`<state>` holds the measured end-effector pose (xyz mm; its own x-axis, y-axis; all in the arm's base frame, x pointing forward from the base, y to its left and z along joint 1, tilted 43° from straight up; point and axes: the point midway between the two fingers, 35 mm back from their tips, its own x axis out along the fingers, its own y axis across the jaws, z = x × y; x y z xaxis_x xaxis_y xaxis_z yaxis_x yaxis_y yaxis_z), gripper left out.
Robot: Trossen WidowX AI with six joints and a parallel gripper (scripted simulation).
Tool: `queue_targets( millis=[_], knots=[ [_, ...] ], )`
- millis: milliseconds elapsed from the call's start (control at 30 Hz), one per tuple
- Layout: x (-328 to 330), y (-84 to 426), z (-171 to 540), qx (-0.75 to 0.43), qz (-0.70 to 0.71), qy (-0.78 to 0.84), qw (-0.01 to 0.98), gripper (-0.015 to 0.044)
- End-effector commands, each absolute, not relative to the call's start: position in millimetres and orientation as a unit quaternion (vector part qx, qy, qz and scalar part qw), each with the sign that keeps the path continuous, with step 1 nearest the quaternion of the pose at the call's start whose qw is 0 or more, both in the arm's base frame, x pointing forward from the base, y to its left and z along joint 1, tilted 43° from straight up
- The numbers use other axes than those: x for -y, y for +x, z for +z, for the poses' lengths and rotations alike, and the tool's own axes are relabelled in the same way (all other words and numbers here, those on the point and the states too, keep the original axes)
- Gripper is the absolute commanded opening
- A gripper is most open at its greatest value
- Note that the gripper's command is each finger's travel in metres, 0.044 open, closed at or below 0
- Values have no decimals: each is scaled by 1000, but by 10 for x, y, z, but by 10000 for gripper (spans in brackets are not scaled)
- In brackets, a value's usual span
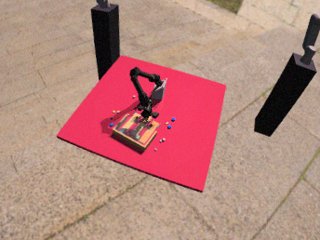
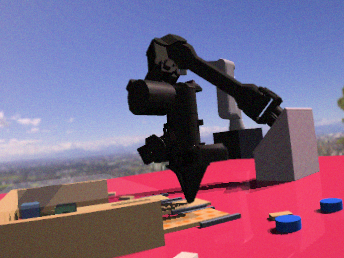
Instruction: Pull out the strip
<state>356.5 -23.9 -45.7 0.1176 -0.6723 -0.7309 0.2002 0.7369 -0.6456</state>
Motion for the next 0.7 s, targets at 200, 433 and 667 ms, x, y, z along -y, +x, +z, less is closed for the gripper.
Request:
queue_targets(
  millis=[200, 433, 667],
  knots=[
    [253, 3364, -521, -594, -306, -201, 716, 0],
    [248, 3261, -547, -595, -305, -201, 716, 0],
    [243, 3157, -573, -595, -305, -201, 716, 0]
  ],
)
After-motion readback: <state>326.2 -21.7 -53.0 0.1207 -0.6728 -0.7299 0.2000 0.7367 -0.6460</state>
